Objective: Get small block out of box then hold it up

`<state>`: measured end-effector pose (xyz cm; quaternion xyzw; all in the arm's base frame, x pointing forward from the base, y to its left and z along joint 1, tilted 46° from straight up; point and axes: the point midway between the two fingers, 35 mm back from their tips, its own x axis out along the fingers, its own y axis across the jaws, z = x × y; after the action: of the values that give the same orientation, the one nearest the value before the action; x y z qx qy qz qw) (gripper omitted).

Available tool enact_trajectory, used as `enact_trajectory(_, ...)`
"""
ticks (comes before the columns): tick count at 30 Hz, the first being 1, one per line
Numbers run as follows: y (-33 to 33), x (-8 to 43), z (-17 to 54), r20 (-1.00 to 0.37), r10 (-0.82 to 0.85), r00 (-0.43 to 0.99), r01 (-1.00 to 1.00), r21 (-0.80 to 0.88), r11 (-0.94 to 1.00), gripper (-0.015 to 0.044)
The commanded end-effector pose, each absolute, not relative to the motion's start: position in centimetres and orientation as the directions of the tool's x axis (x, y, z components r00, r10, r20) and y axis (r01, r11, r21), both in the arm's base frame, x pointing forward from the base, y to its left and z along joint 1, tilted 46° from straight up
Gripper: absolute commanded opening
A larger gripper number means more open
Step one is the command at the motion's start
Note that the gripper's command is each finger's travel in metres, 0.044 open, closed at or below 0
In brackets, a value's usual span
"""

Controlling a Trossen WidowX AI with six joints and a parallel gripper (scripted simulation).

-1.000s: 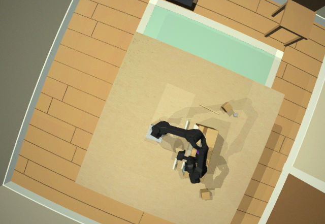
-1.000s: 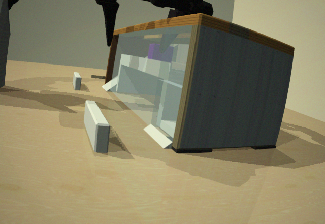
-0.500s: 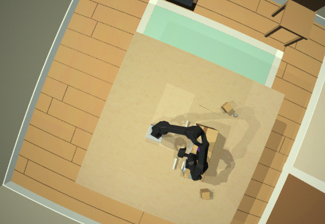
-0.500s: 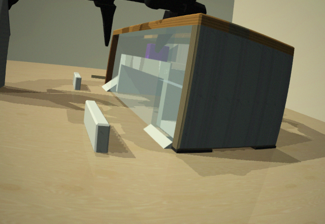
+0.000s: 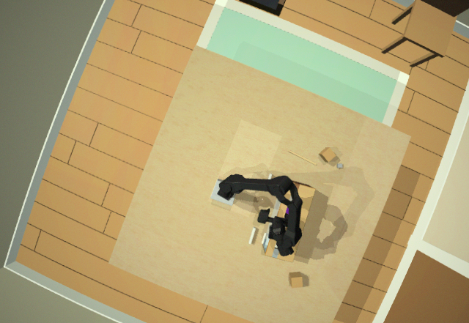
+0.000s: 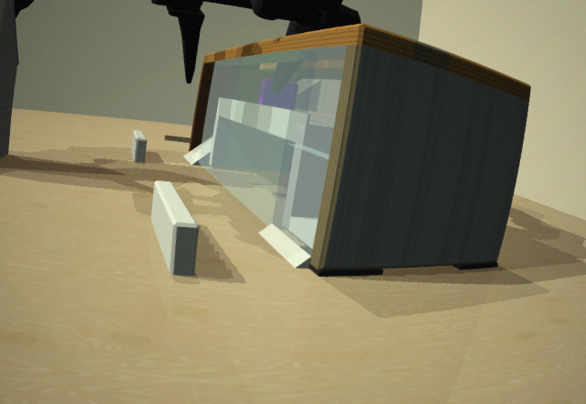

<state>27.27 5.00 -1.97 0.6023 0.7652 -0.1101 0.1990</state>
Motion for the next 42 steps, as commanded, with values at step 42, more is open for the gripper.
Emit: enact_trajectory(42, 6.8, 26.4, -0.3, -0.43, 0.88, -0.2, 0.966, 0.063, 0.251, 0.04)
